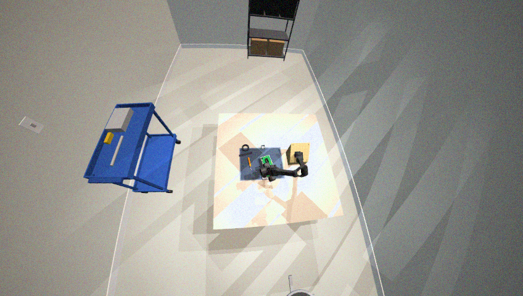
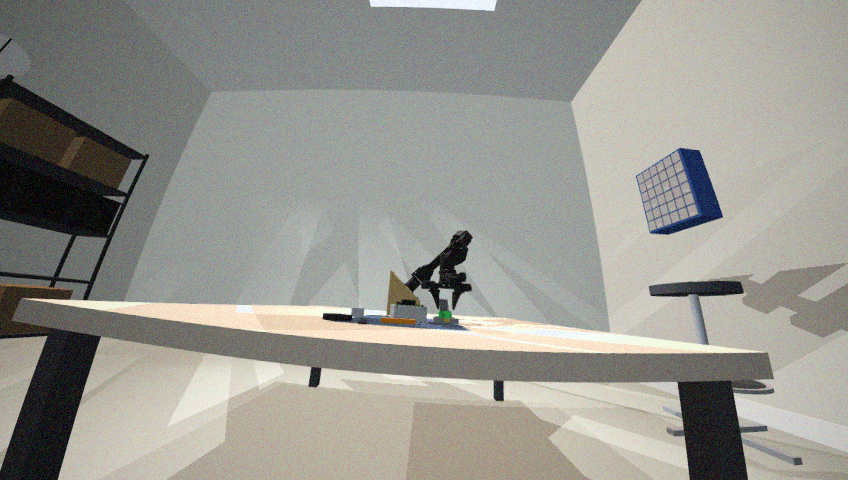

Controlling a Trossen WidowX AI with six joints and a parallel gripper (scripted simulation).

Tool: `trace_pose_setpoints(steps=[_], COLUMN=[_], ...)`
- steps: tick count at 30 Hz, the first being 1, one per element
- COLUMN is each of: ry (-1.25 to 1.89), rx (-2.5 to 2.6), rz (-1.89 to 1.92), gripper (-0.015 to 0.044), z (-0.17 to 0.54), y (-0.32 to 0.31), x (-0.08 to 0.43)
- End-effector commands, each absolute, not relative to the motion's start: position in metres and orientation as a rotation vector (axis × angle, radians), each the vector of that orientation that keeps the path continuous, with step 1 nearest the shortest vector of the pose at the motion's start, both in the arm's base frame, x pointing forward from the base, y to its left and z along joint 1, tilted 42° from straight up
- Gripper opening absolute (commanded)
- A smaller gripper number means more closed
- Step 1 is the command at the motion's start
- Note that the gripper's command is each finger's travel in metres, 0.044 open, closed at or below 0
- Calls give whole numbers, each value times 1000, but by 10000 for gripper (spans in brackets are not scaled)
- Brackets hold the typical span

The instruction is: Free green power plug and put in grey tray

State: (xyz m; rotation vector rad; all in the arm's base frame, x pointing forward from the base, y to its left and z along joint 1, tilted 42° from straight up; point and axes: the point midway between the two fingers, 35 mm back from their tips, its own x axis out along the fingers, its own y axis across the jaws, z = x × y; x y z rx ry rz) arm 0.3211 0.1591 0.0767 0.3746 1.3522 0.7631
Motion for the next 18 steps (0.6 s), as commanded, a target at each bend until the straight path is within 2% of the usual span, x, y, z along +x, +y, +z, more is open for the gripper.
trace_pose_setpoints(steps=[1, 3, 18], ry=[1354, 1354, 1354], rx=[373, 373, 373], rz=[761, 761, 761], gripper=[394, 440, 440], z=[76, 76, 76], y=[159, 159, 159], x=[321, 321, 321])
